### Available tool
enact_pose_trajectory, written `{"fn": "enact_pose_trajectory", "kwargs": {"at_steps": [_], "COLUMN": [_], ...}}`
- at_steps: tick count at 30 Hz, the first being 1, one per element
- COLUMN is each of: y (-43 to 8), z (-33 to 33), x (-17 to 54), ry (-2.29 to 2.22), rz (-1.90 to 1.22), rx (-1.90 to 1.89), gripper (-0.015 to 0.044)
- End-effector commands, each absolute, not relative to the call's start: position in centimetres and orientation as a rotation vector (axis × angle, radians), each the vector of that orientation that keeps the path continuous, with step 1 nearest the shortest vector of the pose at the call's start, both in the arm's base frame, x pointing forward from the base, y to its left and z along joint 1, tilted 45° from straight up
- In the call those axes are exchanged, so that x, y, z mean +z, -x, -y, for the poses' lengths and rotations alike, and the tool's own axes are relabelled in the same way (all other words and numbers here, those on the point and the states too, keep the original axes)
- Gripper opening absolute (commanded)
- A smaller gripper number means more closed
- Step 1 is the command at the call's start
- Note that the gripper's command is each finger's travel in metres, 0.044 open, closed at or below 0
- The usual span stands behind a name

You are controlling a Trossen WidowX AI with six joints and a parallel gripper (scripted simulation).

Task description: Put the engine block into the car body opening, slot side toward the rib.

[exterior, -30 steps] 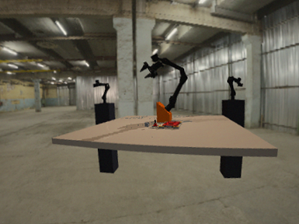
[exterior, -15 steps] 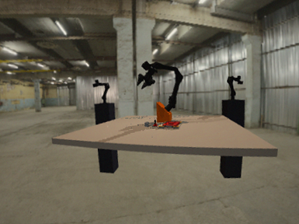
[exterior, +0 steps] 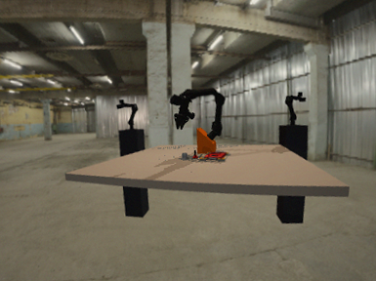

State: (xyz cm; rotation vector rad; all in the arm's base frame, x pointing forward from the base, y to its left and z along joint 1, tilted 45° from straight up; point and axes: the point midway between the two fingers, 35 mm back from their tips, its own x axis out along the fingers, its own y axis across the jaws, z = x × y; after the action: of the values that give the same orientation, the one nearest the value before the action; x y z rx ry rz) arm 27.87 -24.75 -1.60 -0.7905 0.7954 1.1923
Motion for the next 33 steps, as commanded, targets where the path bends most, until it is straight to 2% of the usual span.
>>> {"fn": "enact_pose_trajectory", "kwargs": {"at_steps": [1, 10, 15, 33], "y": [-29.2, -31.5, -32.2, -32.3], "z": [21.9, 18.5, 14.3, 12.1], "x": [-3.1, -4.9, -9.2, -11.1], "ry": [0.747, 0.688, 0.687, 0.686], "rz": [-0.694, -0.575, -0.572, -0.571], "rx": [1.270, 1.354, 1.354, 1.354], "gripper": [0.0440, 0.0440, 0.0440, 0.0440]}}
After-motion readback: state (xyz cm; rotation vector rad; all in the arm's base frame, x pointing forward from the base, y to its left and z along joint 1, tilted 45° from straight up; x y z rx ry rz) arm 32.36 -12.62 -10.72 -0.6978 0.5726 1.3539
